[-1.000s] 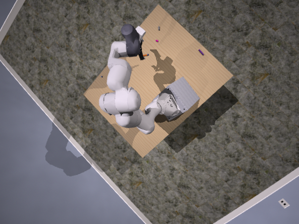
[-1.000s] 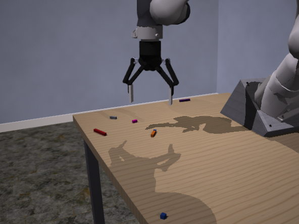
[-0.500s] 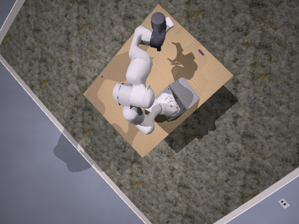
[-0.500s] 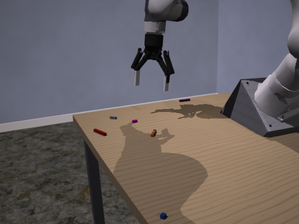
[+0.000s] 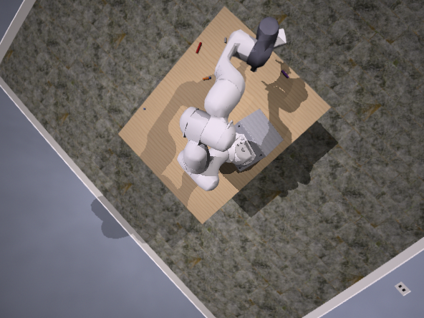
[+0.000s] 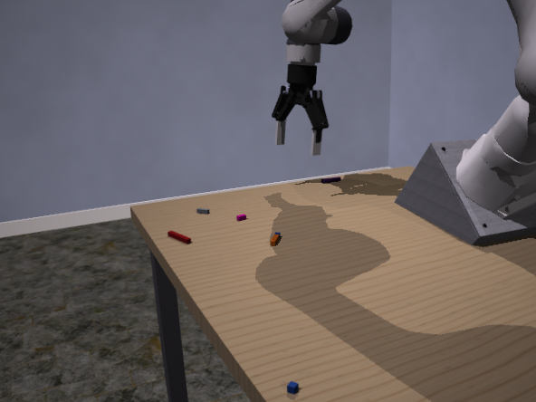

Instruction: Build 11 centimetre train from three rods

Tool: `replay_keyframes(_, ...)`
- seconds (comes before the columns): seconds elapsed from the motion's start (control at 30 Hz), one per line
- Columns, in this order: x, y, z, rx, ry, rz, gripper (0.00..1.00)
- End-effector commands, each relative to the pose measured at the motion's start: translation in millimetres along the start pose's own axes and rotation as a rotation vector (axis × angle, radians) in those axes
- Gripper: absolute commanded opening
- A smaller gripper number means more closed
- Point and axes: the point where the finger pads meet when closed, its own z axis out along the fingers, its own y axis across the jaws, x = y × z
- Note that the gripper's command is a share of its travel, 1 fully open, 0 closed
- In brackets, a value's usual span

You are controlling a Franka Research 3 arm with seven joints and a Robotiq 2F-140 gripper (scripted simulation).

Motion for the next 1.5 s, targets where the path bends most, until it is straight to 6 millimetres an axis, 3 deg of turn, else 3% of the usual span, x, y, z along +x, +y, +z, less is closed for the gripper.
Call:
replay_keyframes(0.0,41,-10,6,-0.022,0.012,0.108,1.0)
replay_keyframes(0.27,139,-27,17,-0.026,0.06,0.267,1.0)
replay_keyframes(0.47,157,-28,20,-0.027,0.071,0.295,1.0)
replay_keyframes(0.5,157,-28,20,-0.027,0.071,0.295,0.23)
replay_keyframes(1.47,157,-28,20,-0.027,0.071,0.295,0.23)
